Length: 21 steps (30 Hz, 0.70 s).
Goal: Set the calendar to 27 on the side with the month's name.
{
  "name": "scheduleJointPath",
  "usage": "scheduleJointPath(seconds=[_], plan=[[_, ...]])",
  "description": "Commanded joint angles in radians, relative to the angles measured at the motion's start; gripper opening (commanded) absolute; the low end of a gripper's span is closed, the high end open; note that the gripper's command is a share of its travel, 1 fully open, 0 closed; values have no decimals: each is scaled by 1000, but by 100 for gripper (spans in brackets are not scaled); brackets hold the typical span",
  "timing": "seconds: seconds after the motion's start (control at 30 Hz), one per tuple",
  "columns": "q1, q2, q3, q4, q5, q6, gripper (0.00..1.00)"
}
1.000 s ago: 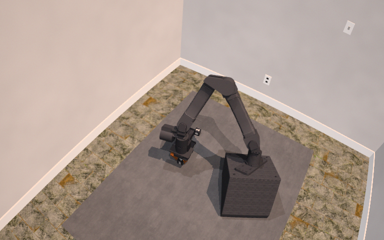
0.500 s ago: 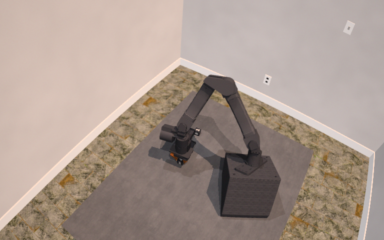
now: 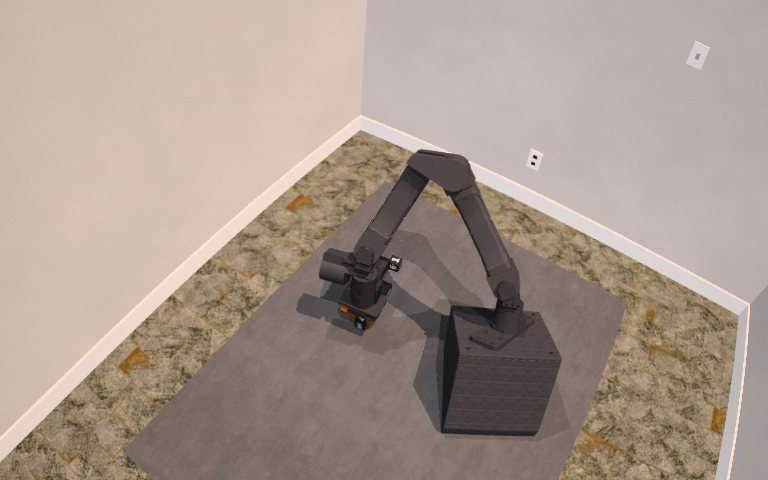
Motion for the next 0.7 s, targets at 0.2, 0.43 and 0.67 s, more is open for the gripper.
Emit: scheduleJointPath(seconds=[0.2, 0.43, 0.67], plan=[[3, -5, 1, 1, 1, -3, 45], [3, -5, 1, 1, 1, -3, 26], [3, -5, 1, 1, 1, -3, 26]])
